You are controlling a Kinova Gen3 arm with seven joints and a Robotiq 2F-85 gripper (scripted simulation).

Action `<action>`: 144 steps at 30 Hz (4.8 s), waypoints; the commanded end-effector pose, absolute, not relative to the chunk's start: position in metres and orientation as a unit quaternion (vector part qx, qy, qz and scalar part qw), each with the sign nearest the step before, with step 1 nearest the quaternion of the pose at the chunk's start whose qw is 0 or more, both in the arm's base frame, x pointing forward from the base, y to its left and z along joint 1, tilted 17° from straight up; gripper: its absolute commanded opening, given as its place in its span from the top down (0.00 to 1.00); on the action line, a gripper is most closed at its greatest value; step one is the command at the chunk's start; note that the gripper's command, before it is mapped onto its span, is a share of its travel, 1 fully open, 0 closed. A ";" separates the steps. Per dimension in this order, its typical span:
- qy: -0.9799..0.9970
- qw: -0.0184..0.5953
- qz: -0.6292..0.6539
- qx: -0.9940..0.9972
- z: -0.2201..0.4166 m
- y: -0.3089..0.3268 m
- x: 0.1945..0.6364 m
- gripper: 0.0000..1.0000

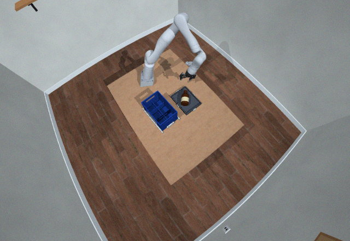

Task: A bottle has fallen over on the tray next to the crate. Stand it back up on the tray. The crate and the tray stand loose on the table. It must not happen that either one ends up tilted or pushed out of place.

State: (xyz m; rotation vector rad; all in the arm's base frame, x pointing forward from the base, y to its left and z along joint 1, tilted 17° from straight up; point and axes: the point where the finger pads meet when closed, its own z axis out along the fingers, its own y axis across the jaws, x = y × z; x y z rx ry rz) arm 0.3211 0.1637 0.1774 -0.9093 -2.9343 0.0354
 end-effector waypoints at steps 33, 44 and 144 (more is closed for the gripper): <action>-0.899 -0.036 -0.136 -0.414 0.216 0.106 0.365 0.00; -0.896 -0.040 -0.141 -0.419 0.217 0.103 0.367 0.00; -0.896 -0.040 -0.141 -0.419 0.200 0.107 0.370 0.36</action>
